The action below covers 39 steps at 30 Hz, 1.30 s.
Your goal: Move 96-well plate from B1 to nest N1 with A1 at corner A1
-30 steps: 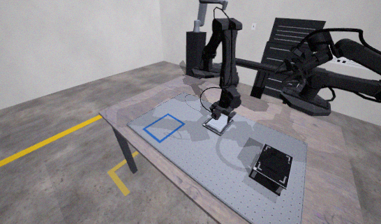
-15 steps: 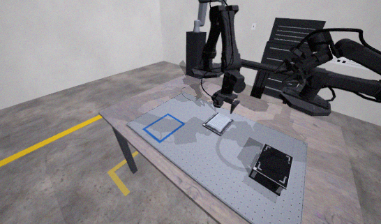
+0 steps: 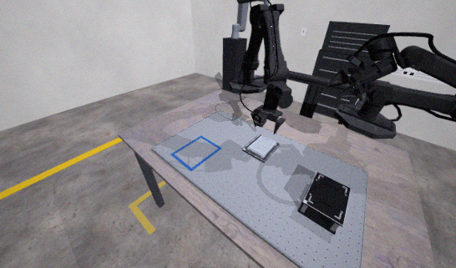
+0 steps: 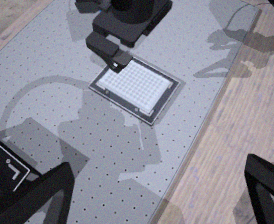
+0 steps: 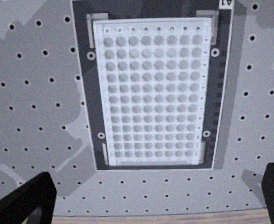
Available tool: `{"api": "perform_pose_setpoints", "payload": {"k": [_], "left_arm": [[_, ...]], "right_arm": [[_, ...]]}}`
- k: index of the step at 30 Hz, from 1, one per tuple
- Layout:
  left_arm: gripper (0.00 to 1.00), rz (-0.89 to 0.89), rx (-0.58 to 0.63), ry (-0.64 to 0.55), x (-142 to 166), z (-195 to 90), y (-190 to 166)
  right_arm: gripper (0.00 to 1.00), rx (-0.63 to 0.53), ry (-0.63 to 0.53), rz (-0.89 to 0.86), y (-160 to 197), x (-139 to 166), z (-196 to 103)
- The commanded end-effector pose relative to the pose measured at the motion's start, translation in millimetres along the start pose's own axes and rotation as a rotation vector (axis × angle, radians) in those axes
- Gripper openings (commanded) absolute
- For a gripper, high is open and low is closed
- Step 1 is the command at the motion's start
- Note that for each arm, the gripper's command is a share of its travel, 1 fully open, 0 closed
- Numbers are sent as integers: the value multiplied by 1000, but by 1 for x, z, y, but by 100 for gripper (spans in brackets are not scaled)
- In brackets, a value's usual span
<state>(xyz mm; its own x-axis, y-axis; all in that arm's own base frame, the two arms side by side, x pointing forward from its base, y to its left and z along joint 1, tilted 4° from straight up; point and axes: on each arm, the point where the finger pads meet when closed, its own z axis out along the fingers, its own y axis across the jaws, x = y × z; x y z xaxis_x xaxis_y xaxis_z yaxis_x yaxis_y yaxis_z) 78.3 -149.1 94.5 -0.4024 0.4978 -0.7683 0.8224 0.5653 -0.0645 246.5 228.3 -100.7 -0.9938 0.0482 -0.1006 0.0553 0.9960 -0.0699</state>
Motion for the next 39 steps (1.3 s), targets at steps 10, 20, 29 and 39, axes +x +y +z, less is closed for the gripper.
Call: {"api": "perform_pose_setpoints", "payload": {"k": [10,20,29,39], "left_arm": [[100,4,27,-38,-70,23,-24],[100,-1,28,-72,-121,66,-31],[100,1,18,-61,-140,109,-28],[100,1,-8,38,-122,195,-9]], "right_arm": [[100,-63,-384,-87,-87,-77,-32],[100,-76,-572,-103,-160,-109,-46],[100,-74,-644,-99,-196,-120,-47],[100,-55,-698,-73,-237,-127,-45]]}}
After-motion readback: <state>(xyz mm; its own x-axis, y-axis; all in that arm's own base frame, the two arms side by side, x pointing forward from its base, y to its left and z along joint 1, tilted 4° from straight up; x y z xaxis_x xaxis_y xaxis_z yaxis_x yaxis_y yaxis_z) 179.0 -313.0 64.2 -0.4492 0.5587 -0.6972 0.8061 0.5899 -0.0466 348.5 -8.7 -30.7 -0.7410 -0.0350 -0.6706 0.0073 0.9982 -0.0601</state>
